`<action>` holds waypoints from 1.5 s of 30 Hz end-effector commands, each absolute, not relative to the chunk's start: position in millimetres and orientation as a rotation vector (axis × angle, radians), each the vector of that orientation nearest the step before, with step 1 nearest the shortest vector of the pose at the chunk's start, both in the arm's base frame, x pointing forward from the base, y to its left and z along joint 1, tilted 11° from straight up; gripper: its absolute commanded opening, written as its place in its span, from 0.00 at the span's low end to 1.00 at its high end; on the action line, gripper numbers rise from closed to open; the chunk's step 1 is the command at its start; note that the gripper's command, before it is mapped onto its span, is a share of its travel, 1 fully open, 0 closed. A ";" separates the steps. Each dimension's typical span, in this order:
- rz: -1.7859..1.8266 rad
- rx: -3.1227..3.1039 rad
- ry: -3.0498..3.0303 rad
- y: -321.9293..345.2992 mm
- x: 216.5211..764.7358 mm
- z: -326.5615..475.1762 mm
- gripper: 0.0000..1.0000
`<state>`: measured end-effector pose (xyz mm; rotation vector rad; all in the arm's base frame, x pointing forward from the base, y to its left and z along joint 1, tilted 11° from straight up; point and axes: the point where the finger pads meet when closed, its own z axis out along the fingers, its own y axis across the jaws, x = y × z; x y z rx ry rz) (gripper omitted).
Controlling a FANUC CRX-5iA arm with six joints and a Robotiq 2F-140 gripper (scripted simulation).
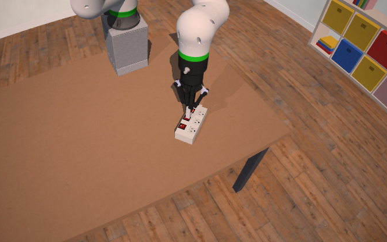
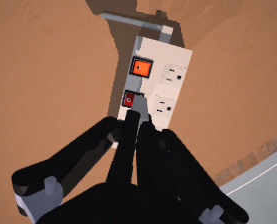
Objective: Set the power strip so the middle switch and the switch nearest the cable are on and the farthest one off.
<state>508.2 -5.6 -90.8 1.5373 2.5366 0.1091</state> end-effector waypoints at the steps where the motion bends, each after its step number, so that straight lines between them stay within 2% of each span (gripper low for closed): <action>1: 0.109 1.537 2.536 -5.7 509.0 -93.5 0.00; 45: 0.109 1.537 2.536 -5.8 509.6 -97.1 0.00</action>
